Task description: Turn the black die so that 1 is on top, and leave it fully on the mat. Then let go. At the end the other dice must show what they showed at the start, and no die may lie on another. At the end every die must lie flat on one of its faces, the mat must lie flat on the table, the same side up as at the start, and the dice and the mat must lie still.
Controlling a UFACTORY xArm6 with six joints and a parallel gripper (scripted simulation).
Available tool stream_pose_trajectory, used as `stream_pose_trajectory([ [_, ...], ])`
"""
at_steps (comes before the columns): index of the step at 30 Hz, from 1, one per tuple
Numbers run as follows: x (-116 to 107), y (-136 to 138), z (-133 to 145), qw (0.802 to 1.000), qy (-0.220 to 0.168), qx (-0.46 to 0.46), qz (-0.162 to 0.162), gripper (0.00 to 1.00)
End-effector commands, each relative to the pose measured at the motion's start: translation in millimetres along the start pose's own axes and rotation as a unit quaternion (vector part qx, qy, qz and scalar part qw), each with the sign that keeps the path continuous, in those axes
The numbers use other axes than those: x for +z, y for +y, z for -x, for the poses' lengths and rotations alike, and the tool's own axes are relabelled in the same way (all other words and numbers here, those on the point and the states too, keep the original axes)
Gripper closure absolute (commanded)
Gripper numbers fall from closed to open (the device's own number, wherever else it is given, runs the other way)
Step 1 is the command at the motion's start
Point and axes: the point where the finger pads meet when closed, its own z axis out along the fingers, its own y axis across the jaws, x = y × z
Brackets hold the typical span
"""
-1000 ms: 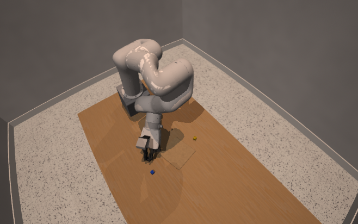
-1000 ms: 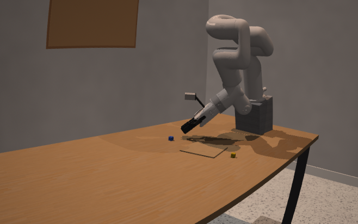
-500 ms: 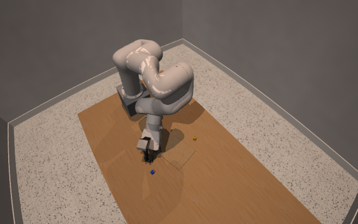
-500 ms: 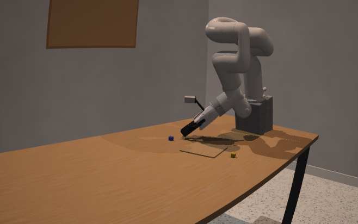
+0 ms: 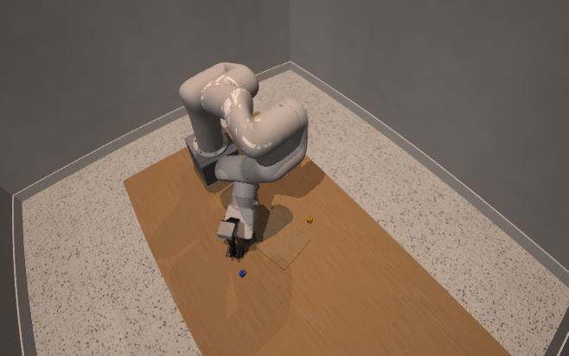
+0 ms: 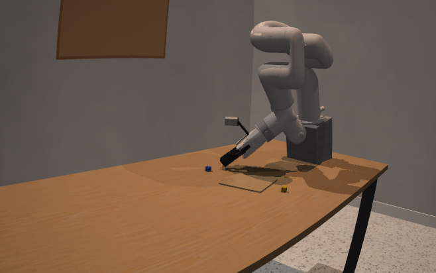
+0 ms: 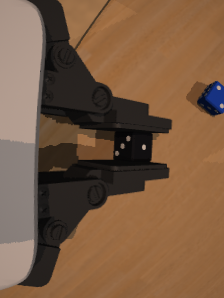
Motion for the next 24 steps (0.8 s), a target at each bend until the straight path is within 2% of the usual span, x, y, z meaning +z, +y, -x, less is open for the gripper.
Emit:
stream_pose_trajectory([
  [1, -0.2, -0.2, -0.5, 1.0, 0.0, 0.0, 0.0, 0.89],
  [24, 1.1, -0.2, 1.1, 1.0, 0.0, 0.0, 0.0, 0.89],
])
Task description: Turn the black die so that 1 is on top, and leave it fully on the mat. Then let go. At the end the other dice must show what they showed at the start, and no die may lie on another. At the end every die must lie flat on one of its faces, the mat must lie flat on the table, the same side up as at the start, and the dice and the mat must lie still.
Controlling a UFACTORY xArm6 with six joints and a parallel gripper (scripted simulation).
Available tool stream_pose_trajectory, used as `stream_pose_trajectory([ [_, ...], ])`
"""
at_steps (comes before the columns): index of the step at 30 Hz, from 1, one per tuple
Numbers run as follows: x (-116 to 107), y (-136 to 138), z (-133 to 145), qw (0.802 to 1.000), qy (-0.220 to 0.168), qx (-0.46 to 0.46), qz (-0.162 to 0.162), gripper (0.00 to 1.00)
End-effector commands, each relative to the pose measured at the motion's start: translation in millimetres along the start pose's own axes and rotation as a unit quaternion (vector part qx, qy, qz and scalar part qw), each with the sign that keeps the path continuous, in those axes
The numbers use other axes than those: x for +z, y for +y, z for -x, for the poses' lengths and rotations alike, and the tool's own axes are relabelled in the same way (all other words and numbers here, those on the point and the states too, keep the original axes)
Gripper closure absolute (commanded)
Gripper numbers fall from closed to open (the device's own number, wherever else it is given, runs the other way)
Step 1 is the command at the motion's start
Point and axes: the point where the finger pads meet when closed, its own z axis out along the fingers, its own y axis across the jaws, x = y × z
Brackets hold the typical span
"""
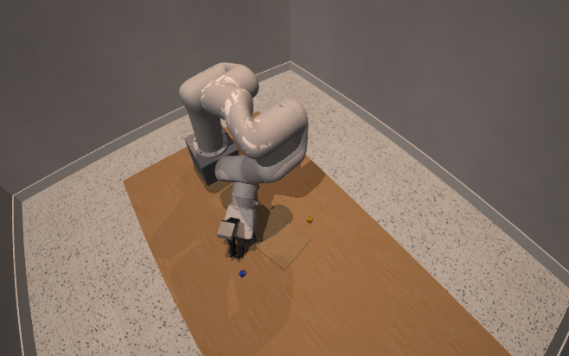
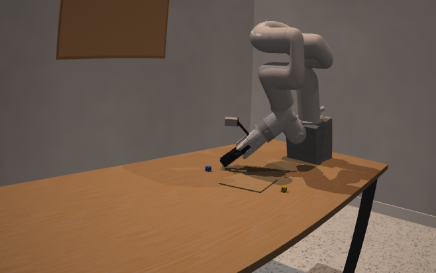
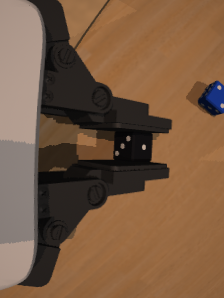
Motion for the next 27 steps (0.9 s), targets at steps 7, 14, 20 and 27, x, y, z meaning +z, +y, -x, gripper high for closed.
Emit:
stream_pose_trajectory([
  [7, 3.5, -0.2, 4.0, 1.0, 0.0, 0.0, 0.0, 0.89],
  [14, 5.4, -0.2, 6.2, 1.0, 0.0, 0.0, 0.0, 0.89],
  [20, 6.2, -0.2, 7.1, 1.0, 0.0, 0.0, 0.0, 0.89],
  [27, 6.2, -0.2, 7.1, 1.0, 0.0, 0.0, 0.0, 0.89],
])
